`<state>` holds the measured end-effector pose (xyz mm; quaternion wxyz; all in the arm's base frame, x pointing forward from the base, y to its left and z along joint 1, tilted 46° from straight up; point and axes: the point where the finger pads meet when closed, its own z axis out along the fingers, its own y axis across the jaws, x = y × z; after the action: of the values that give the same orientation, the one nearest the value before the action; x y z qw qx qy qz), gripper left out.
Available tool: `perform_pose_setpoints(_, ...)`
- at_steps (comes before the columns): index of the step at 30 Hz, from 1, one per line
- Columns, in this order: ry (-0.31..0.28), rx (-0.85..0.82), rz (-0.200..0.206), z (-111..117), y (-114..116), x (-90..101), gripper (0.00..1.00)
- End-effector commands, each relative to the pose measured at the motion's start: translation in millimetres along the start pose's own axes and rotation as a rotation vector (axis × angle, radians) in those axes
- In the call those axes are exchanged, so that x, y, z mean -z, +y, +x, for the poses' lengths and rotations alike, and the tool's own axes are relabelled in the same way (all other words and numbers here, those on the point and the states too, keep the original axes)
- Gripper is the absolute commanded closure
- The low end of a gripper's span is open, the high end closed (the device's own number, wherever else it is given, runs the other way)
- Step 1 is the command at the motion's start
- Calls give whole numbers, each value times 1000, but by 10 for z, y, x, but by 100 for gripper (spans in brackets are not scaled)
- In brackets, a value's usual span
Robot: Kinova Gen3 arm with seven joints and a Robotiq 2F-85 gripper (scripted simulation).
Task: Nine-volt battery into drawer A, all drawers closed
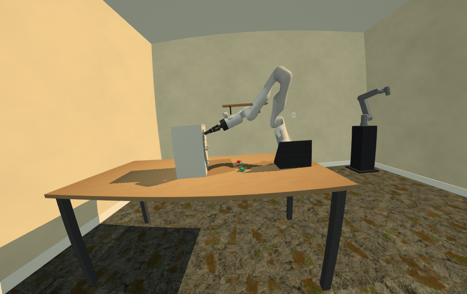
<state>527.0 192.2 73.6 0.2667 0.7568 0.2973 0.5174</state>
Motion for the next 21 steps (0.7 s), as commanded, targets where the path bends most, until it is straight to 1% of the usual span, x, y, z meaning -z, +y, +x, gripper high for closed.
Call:
perform_pose_setpoints(1,2,-1,1,9,-2,1,67)
perform_pose_setpoints(13,2,-1,1,9,-2,1,67)
perform_pose_setpoints(14,2,-1,1,9,-2,1,87)
perform_pose_setpoints(21,2,-1,1,9,-2,1,87)
